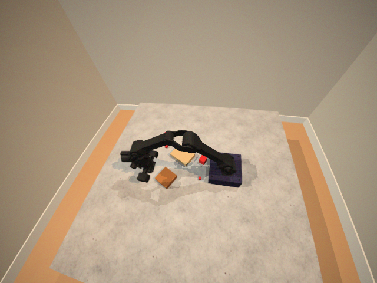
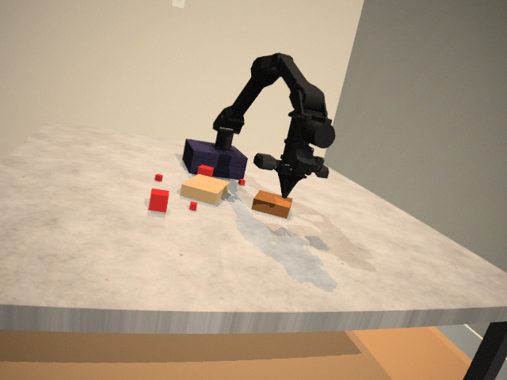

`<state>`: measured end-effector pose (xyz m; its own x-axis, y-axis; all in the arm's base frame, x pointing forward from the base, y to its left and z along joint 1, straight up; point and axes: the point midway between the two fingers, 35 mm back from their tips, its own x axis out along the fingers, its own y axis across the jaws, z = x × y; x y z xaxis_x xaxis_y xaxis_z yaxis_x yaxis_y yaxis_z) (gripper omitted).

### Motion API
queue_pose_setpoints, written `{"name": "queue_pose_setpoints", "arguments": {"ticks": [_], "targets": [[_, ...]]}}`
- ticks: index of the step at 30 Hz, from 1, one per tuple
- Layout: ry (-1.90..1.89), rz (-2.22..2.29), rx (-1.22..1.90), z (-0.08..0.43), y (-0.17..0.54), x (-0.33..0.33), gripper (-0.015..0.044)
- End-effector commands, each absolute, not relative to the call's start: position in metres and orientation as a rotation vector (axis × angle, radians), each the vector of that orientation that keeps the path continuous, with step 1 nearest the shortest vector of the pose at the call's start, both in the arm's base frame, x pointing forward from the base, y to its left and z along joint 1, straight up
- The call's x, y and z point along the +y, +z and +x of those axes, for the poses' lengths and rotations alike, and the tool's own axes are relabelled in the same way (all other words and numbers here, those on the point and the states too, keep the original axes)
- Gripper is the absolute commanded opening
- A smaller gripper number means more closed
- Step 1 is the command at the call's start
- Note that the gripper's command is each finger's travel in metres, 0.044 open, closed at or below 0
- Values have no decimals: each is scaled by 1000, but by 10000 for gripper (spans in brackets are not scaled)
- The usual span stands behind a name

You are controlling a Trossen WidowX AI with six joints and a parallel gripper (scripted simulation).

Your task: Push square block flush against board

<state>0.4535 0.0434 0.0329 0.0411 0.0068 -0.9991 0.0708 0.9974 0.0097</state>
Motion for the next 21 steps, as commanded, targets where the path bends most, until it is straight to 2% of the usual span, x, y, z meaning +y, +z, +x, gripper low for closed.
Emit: {"name": "queue_pose_setpoints", "arguments": {"ticks": [1, 21], "targets": [[50, -45, 1530, 449, 32, 53, 0], [581, -589, 1451, 424, 31, 105, 0]]}}
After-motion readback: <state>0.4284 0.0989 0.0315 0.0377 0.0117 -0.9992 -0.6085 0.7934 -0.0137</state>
